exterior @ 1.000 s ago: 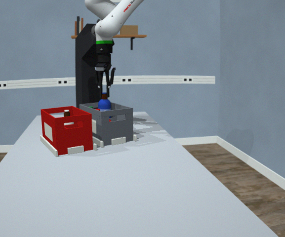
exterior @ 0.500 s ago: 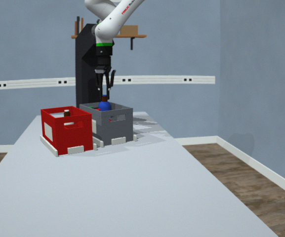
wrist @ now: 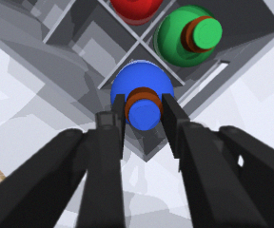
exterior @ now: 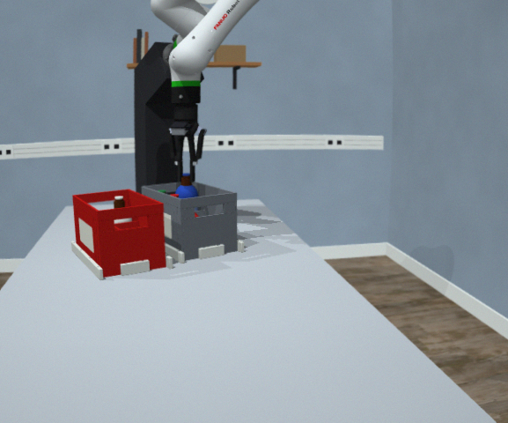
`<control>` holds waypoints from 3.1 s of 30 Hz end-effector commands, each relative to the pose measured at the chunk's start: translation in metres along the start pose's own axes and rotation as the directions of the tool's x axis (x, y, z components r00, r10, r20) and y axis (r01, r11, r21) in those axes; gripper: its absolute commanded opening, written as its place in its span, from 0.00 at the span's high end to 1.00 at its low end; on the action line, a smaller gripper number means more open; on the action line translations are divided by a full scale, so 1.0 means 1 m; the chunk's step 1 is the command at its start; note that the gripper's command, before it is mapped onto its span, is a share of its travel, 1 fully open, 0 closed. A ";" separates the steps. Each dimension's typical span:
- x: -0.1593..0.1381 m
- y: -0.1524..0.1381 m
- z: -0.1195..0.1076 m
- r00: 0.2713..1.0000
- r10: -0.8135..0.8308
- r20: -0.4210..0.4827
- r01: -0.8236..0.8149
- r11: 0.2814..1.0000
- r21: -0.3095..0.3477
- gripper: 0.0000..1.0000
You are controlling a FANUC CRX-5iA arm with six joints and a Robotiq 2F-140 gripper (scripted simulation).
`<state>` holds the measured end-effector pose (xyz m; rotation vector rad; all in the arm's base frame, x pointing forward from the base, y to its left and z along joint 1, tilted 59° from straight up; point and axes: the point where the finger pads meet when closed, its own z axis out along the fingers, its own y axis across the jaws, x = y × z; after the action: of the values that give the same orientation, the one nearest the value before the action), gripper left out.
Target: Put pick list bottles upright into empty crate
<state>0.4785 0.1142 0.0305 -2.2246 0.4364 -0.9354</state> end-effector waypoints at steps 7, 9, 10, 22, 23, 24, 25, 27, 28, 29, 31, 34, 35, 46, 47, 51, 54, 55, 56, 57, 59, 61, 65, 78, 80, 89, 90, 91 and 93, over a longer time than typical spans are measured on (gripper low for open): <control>0.000 0.000 0.009 1.000 0.000 -0.001 0.000 1.000 0.000 0.90; 0.000 0.000 0.011 1.000 0.000 -0.001 0.000 1.000 0.000 0.90; 0.000 0.000 0.012 1.000 0.000 -0.001 0.000 1.000 0.000 0.90; 0.000 0.000 0.018 1.000 0.000 -0.001 0.000 1.000 0.000 0.90; 0.000 0.000 0.019 1.000 0.000 -0.001 0.000 1.000 0.000 0.90; 0.000 0.000 0.019 1.000 0.000 -0.001 0.000 1.000 0.000 0.90; 0.000 0.000 0.020 1.000 0.000 -0.001 0.000 1.000 0.000 0.90; 0.000 0.000 0.021 1.000 0.000 -0.001 0.000 1.000 0.000 0.90; 0.000 0.000 0.021 1.000 0.000 -0.001 0.000 1.000 0.000 0.90; 0.000 0.000 0.022 1.000 0.000 -0.001 0.000 1.000 0.000 0.90; 0.000 0.000 0.022 1.000 0.000 -0.001 0.000 1.000 0.000 0.90; 0.000 0.000 0.023 1.000 0.000 -0.001 0.000 1.000 0.000 0.90; 0.000 0.000 0.024 1.000 0.000 -0.001 0.000 1.000 0.000 0.90; 0.000 0.000 0.029 1.000 0.000 -0.001 0.000 1.000 0.000 0.90; 0.000 0.000 0.029 1.000 0.000 -0.001 0.000 1.000 0.000 0.90; 0.000 0.000 0.031 1.000 0.000 -0.001 0.000 1.000 0.000 0.90; 0.000 0.000 0.032 1.000 0.000 -0.001 0.000 1.000 0.000 0.90; 0.000 0.000 0.033 1.000 0.000 -0.001 0.000 1.000 0.000 0.90; 0.000 0.000 0.033 1.000 0.000 -0.001 0.000 1.000 0.000 0.90; 0.000 0.000 0.034 1.000 0.000 -0.001 0.000 1.000 0.000 0.90; 0.000 0.000 0.035 1.000 0.000 -0.001 0.000 1.000 0.000 0.90; 0.000 0.000 0.036 1.000 0.000 -0.001 0.000 1.000 0.000 0.90; 0.000 0.000 0.037 1.000 0.000 -0.001 0.000 1.000 0.000 0.90; 0.000 0.000 0.043 1.000 0.000 -0.001 0.000 1.000 0.000 0.90; 0.000 0.000 0.043 1.000 0.000 -0.001 0.000 1.000 0.000 0.90; 0.000 0.000 0.043 1.000 0.000 -0.001 0.000 1.000 0.000 0.90; 0.000 0.000 0.046 1.000 0.000 -0.001 0.000 1.000 0.000 0.56; 0.000 0.000 0.046 1.000 0.000 -0.001 0.000 1.000 0.000 0.56; 0.000 0.000 0.046 1.000 0.000 -0.001 0.000 1.000 0.000 0.56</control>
<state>0.5113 0.1348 0.0072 -2.2243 0.4363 -0.9356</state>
